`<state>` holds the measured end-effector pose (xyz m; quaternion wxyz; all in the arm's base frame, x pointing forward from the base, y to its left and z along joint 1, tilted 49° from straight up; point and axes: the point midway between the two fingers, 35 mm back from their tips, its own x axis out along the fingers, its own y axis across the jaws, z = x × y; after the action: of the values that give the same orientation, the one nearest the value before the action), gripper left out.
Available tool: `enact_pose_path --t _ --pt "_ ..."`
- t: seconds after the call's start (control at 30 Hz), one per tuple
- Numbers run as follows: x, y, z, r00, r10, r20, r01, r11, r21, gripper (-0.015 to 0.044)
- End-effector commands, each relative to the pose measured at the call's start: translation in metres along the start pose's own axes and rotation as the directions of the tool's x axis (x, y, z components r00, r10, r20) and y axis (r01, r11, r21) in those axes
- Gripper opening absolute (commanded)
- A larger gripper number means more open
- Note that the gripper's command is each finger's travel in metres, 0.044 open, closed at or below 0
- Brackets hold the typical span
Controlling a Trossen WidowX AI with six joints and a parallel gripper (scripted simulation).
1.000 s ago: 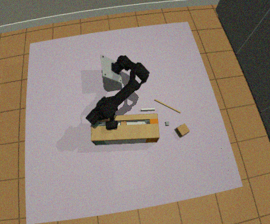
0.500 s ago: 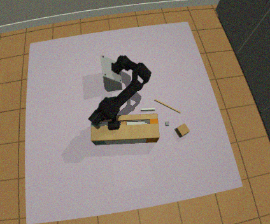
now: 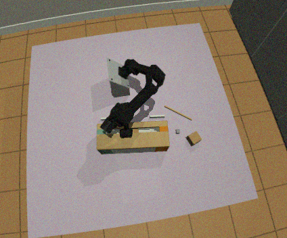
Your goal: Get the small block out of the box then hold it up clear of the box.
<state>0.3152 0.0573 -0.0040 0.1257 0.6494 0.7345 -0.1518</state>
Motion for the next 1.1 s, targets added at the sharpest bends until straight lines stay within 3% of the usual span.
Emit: enact_pose_path --t 0.0,1.07 --pt "0.002 -0.001 -0.008 1.000 0.004 -0.004 -0.004 1.000 0.003 0.0400" --pt "0.022 0.000 -0.063 1.000 0.003 -0.007 -0.003 1.000 0.004 0.0400"
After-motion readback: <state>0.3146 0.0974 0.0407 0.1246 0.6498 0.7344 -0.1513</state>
